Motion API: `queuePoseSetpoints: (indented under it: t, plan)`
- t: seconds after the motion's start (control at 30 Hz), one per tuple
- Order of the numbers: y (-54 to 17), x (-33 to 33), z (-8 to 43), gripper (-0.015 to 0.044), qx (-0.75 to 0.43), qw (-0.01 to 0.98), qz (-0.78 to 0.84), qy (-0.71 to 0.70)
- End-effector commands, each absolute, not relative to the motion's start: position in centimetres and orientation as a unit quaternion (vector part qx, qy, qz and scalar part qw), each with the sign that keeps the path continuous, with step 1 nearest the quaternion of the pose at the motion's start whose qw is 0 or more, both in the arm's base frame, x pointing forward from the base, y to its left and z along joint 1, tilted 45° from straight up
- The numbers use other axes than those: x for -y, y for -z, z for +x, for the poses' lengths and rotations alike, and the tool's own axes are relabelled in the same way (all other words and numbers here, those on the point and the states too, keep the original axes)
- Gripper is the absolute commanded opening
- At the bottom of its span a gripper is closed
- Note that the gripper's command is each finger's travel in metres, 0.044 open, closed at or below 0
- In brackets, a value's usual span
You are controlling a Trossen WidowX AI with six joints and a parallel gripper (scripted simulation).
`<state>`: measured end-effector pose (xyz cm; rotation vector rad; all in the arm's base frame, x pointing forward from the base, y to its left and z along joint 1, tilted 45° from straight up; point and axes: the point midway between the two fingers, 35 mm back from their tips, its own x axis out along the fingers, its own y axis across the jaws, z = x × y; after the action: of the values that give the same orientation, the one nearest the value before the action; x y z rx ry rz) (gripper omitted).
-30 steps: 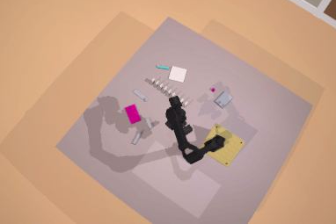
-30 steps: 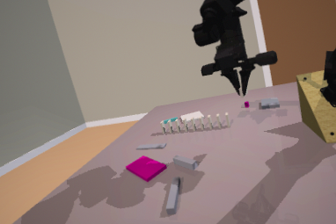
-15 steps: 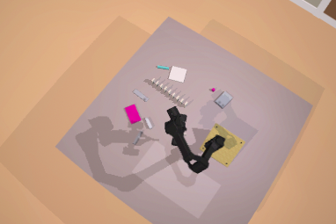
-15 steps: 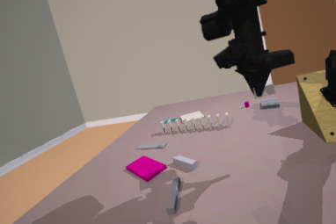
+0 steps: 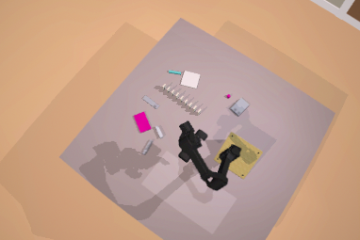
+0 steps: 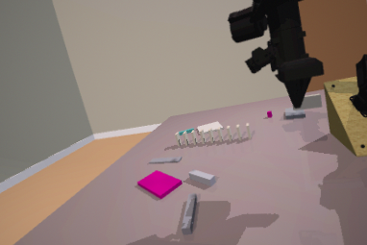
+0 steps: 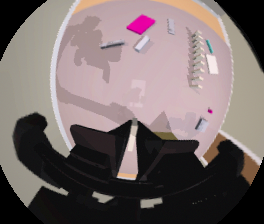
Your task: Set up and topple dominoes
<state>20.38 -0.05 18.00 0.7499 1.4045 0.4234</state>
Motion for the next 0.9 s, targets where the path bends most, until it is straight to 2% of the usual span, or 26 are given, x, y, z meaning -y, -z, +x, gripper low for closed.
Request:
queuePoseSetpoints:
  t: [0.0,0.43,0.87]
  plan:
    - [-17.9,-0.2,20.2,0.0020,-0.630,0.676,0.335,-0.183]
    - [-15.1,-1.4,18.2,0.0020,-0.674,0.697,0.213,-0.125]
    - [-13.0,-1.5,17.4,0.0020,-0.666,0.737,0.104,-0.054]
